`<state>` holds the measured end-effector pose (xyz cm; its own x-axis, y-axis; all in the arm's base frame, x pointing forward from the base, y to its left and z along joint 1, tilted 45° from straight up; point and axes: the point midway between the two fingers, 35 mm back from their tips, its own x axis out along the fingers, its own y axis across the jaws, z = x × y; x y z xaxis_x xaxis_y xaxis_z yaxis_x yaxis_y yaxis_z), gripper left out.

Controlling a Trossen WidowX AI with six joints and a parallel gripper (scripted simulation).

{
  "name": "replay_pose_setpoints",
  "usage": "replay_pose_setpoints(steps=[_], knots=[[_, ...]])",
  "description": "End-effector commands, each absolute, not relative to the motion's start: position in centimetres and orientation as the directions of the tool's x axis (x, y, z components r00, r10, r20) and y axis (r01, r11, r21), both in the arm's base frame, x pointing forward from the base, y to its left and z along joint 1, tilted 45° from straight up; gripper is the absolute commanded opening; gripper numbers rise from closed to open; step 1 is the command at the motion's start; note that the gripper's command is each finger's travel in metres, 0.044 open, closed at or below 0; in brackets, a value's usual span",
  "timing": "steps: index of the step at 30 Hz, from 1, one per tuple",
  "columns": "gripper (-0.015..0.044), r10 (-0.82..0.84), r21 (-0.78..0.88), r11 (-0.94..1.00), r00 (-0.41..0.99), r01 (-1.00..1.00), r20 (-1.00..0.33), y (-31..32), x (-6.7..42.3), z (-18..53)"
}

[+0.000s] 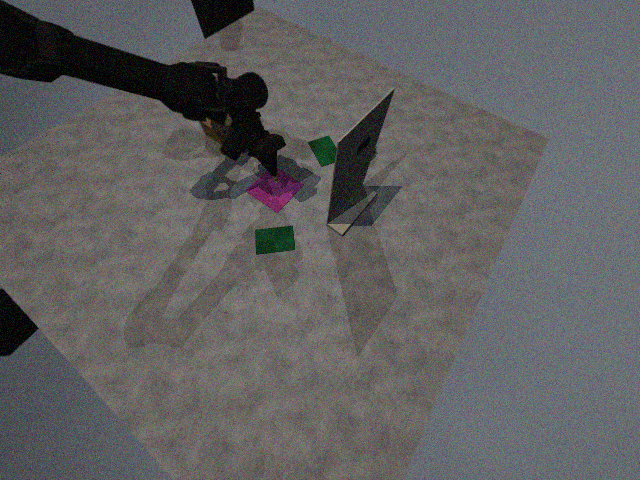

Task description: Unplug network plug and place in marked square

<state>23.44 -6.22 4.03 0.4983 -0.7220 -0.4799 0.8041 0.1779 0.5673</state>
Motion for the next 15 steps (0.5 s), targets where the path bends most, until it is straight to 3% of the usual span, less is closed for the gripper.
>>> replay_pose_setpoints(steps=[1, 15], knots=[[0.0, -0.721, 0.555, 0.182, 0.494, 0.812, -0.485, -6.47, 23.29, 3.47], [0.0, -0.721, 0.555, 0.182, 0.494, 0.812, -0.485, -7.3, 23.23, 2.64]])
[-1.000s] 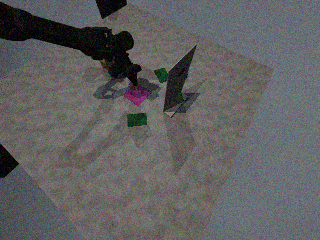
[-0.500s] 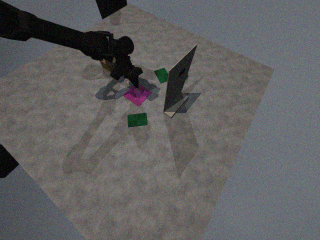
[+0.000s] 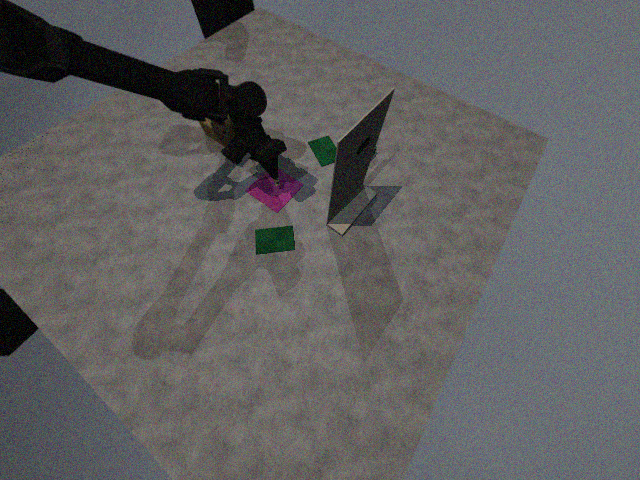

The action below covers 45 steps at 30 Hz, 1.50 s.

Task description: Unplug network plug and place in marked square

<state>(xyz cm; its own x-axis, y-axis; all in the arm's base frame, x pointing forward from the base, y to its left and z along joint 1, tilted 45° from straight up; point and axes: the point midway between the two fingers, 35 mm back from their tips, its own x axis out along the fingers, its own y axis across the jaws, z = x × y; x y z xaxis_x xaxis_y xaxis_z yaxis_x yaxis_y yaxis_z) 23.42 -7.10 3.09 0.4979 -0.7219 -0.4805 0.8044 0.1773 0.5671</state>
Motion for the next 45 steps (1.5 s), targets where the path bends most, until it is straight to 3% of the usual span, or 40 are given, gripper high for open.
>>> replay_pose_setpoints(steps=[1, 45], knots=[[0.0, -0.721, 0.555, 0.183, 0.494, 0.812, -0.485, -7.4, 23.2, 2.6], [0.0, -0.725, 0.557, 0.193, 0.499, 0.808, -0.474, -9.6, 22.7, 1.3]])
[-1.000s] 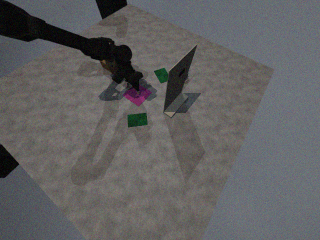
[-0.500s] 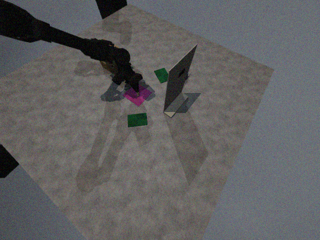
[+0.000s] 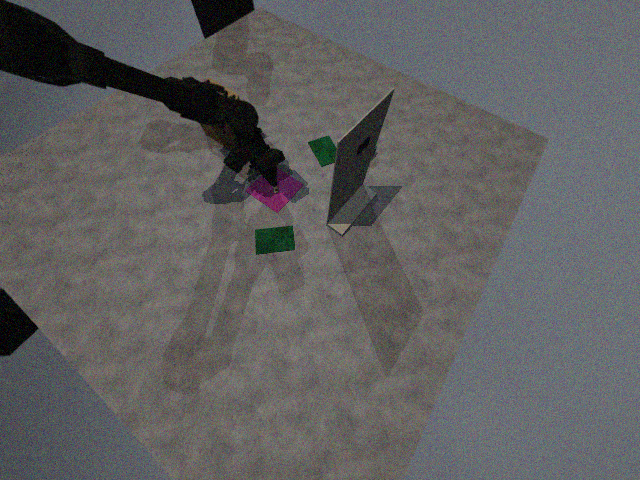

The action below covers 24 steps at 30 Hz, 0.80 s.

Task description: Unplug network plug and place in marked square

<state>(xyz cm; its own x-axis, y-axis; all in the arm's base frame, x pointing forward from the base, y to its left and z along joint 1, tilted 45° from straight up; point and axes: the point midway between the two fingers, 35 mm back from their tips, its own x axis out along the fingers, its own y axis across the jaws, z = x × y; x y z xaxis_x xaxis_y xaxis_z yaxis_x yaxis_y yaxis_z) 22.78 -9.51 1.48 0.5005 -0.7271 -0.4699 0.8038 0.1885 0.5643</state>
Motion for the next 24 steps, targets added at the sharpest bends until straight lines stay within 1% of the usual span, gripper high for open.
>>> replay_pose_setpoints(steps=[1, 10, 16, 24], knots=[[0.0, -0.725, 0.557, 0.193, 0.499, 0.808, -0.474, -9.66, 22.75, 1.29], [0.0, -0.727, 0.565, 0.188, 0.501, 0.804, -0.47, -9.68, 22.81, 1.46], [0.0156, -0.727, 0.565, 0.188, 0.501, 0.804, -0.47, -9.68, 22.81, 1.46], [0.0156, -0.727, 0.564, 0.187, 0.5, 0.804, -0.472, -9.51, 22.75, 1.49]])
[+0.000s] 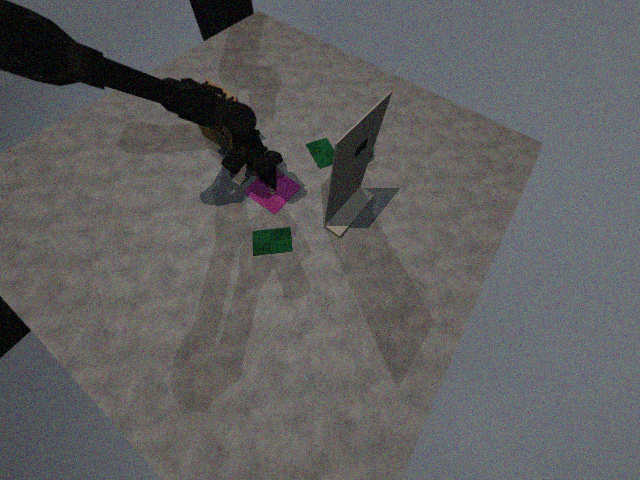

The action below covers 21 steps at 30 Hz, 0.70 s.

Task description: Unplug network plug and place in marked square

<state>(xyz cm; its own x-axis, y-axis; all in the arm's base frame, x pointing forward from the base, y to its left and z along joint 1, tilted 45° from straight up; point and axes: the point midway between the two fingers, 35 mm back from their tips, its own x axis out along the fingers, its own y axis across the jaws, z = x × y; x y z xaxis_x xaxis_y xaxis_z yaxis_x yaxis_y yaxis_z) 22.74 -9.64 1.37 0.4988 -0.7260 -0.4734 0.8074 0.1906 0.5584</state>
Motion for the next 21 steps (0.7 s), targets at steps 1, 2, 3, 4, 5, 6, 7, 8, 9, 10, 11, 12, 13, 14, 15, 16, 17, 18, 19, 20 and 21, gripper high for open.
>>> replay_pose_setpoints(steps=[1, 2, 3, 4, 5, 6, 7, 8, 9, 10, 11, 12, 13, 14, 15, 16, 17, 18, 19, 20, 21], knots=[[0.0156, -0.726, 0.564, 0.187, 0.5, 0.805, -0.472, -9.4, 22.7, 1.5], [0.0156, -0.726, 0.563, 0.187, 0.499, 0.805, -0.473, -9.4, 22.7, 1.5], [0.0156, -0.726, 0.563, 0.186, 0.499, 0.805, -0.473, -9.3, 22.7, 1.5], [0.0156, -0.726, 0.563, 0.186, 0.499, 0.805, -0.474, -9.3, 22.6, 1.6], [0.0156, -0.725, 0.563, 0.186, 0.499, 0.806, -0.474, -9.2, 22.6, 1.6], [0.0156, -0.725, 0.562, 0.185, 0.498, 0.806, -0.475, -9.1, 22.6, 1.6], [0.0156, -0.725, 0.562, 0.185, 0.498, 0.806, -0.475, -9.1, 22.6, 1.6], [0.0156, -0.725, 0.562, 0.185, 0.498, 0.806, -0.476, -9.0, 22.5, 1.6], [0.0156, -0.725, 0.562, 0.185, 0.498, 0.806, -0.476, -8.9, 22.5, 1.7], [0.0156, -0.725, 0.562, 0.185, 0.498, 0.807, -0.477, -8.9, 22.5, 1.7], [0.0156, -0.725, 0.561, 0.184, 0.497, 0.807, -0.477, -8.8, 22.4, 1.7], [0.0156, -0.724, 0.561, 0.184, 0.497, 0.807, -0.477, -8.7, 22.4, 1.7], [0.0156, -0.724, 0.561, 0.184, 0.497, 0.807, -0.478, -8.7, 22.4, 1.7], [0.0156, -0.724, 0.561, 0.184, 0.497, 0.807, -0.478, -8.6, 22.3, 1.8], [0.0156, -0.724, 0.56, 0.184, 0.497, 0.808, -0.478, -8.6, 22.3, 1.8], [0.0156, -0.724, 0.56, 0.184, 0.497, 0.808, -0.479, -8.5, 22.3, 1.8], [0.0156, -0.724, 0.56, 0.184, 0.497, 0.808, -0.479, -8.4, 22.2, 1.8], [0.0156, -0.724, 0.56, 0.184, 0.497, 0.808, -0.479, -8.4, 22.2, 1.9], [0.0156, -0.724, 0.56, 0.184, 0.496, 0.808, -0.479, -8.3, 22.2, 1.9], [0.0156, -0.724, 0.559, 0.184, 0.496, 0.808, -0.479, -8.3, 22.1, 1.9], [0.0156, -0.724, 0.559, 0.184, 0.496, 0.808, -0.479, -8.2, 22.1, 2.0]])
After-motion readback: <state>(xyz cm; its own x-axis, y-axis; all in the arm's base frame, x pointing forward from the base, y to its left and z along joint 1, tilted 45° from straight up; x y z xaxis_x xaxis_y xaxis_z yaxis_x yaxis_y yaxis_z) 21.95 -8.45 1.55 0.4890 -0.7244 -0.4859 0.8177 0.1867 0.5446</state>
